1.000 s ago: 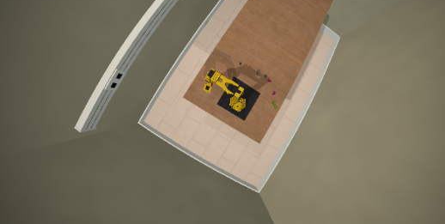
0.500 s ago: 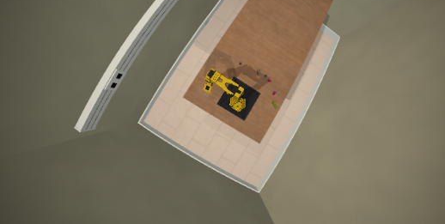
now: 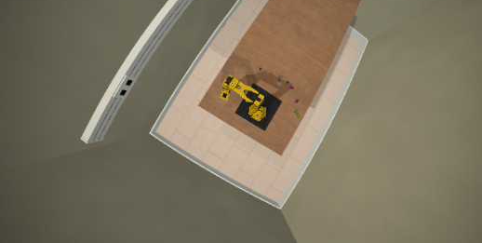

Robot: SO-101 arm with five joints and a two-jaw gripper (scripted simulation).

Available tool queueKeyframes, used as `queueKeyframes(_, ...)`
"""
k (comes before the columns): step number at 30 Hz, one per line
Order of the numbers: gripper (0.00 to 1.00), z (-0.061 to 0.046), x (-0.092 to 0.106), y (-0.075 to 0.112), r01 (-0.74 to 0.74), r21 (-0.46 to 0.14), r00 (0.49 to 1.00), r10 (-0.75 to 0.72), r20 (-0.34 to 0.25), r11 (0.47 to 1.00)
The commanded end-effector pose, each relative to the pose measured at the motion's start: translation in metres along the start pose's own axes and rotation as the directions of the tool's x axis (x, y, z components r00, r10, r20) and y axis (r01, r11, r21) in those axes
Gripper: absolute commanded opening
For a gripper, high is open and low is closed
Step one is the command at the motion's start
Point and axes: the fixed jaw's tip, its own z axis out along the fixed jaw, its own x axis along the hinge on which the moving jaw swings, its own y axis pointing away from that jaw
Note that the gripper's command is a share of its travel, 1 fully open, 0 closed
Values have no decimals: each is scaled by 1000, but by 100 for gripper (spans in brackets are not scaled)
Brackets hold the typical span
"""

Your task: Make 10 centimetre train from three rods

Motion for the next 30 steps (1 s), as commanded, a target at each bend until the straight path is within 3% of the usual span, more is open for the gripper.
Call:
queueKeyframes(1, 19, 10, -2, 1, 20, -14, 1000, -19, 4, 1000)
queueKeyframes(18, 19, 37, -3, 3, 20, -14, 1000, -19, 4, 1000)
queueKeyframes(30, 19, 42, -3, 4, 20, -14, 1000, -19, 4, 1000)
